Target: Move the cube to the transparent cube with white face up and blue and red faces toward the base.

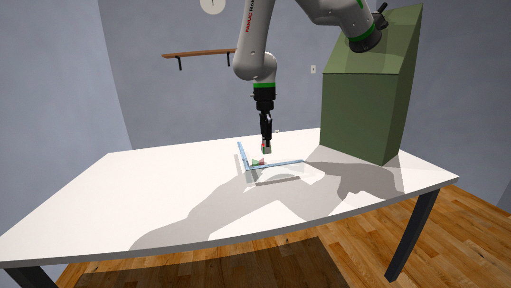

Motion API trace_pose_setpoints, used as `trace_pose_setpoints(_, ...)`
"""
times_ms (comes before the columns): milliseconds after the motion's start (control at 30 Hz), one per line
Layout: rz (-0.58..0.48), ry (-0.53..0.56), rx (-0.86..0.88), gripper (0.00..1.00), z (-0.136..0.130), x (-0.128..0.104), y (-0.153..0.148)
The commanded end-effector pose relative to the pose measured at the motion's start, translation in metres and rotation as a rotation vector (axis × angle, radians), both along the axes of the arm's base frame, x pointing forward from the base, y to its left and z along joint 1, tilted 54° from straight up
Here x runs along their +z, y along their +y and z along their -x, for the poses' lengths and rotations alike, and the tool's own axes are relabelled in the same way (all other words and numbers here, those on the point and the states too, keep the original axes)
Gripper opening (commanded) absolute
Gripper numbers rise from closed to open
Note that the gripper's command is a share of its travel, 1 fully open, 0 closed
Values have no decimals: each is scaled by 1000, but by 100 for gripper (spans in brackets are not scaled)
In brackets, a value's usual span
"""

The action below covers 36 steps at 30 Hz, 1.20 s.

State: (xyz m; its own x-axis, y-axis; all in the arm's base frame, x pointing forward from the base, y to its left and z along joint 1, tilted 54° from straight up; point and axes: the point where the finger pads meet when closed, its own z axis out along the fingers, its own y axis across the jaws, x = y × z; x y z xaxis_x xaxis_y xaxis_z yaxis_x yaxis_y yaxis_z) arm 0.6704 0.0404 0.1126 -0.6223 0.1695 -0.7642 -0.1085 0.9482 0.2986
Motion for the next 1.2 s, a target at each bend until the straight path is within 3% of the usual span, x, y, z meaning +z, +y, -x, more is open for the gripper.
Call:
trace_pose_setpoints(0,-1,-6,-2,0,0,0,0)
trace_pose_setpoints(1167,-29,-222,-67,0,1,-1,3)
